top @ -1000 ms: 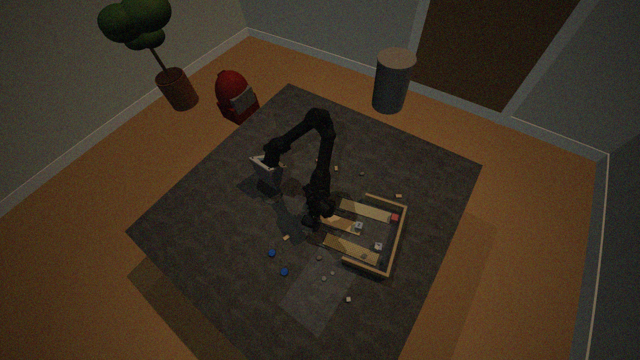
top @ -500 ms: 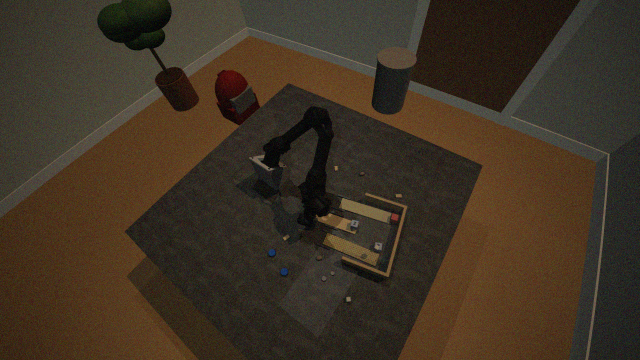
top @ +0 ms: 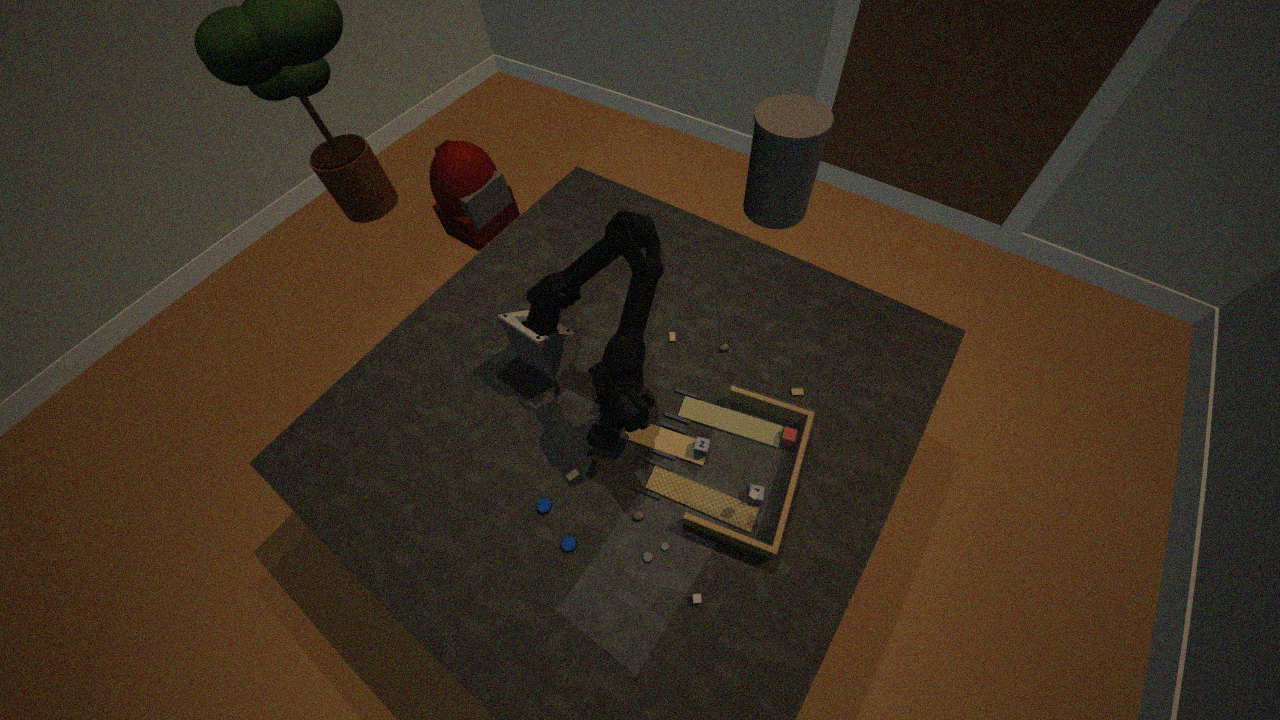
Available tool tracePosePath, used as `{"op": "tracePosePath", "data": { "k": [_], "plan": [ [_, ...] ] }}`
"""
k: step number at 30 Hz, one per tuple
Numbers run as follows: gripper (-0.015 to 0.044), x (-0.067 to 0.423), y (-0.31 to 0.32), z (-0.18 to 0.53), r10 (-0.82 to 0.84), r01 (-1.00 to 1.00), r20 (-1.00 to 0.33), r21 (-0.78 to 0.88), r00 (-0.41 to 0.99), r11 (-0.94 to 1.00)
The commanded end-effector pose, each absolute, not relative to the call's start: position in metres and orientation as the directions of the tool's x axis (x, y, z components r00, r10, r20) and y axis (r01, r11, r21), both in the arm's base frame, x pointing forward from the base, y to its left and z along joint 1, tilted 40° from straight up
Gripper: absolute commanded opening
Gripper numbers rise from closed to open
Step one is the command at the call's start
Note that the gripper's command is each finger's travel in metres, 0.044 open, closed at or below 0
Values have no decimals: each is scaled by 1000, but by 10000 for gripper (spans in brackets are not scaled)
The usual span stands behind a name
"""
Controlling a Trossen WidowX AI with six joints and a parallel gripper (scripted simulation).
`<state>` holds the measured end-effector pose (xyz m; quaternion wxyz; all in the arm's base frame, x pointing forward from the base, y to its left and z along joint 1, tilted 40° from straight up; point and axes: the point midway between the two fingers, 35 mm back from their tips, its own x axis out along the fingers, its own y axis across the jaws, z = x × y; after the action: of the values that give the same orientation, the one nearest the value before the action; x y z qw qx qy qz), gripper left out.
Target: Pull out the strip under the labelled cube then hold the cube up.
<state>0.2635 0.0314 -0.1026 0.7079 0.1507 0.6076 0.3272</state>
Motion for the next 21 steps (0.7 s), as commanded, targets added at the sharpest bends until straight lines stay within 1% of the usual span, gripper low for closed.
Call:
{"op": "tracePosePath", "data": {
  "k": [1,12,21],
  "plan": [
    [0,246,35,-108,643,-273,-766,616,11,739],
    [0,234,32,-110,643,-272,-766,616,10,739],
    [0,233,32,-110,643,-272,-766,616,10,739]
  ]
}}
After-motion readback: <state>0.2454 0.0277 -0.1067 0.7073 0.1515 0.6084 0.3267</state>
